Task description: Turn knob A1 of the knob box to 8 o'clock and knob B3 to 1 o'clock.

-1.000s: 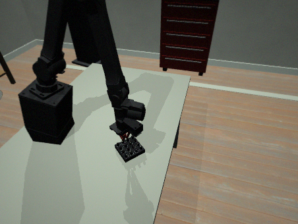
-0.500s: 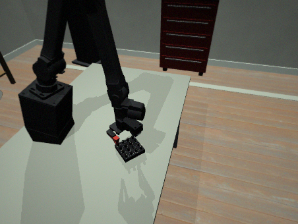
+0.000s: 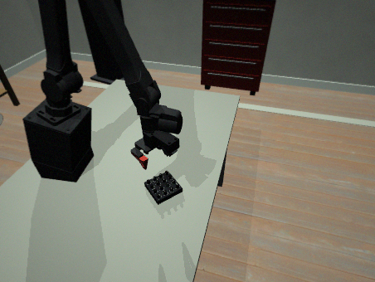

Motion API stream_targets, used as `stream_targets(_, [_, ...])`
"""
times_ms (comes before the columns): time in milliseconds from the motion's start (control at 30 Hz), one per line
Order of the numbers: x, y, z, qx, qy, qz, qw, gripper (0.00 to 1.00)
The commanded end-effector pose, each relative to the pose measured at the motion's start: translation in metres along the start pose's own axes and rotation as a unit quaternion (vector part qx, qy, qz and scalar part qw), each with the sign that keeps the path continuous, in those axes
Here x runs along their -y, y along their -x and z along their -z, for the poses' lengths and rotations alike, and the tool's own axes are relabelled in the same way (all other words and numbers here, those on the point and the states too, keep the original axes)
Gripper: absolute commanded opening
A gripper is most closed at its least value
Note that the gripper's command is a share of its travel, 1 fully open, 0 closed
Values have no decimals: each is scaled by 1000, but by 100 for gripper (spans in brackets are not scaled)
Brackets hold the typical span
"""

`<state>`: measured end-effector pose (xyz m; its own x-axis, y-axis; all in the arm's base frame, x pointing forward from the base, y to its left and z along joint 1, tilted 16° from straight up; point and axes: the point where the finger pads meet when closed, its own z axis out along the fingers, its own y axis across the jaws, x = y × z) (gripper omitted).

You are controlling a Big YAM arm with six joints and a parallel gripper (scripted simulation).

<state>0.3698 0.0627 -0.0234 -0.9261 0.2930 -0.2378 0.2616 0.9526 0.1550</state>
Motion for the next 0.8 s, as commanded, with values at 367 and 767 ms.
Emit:
stream_targets(367, [-5, 17, 59, 11, 5, 0, 1000, 100])
stream_targets(767, [-6, 19, 58, 16, 7, 0, 1000, 100])
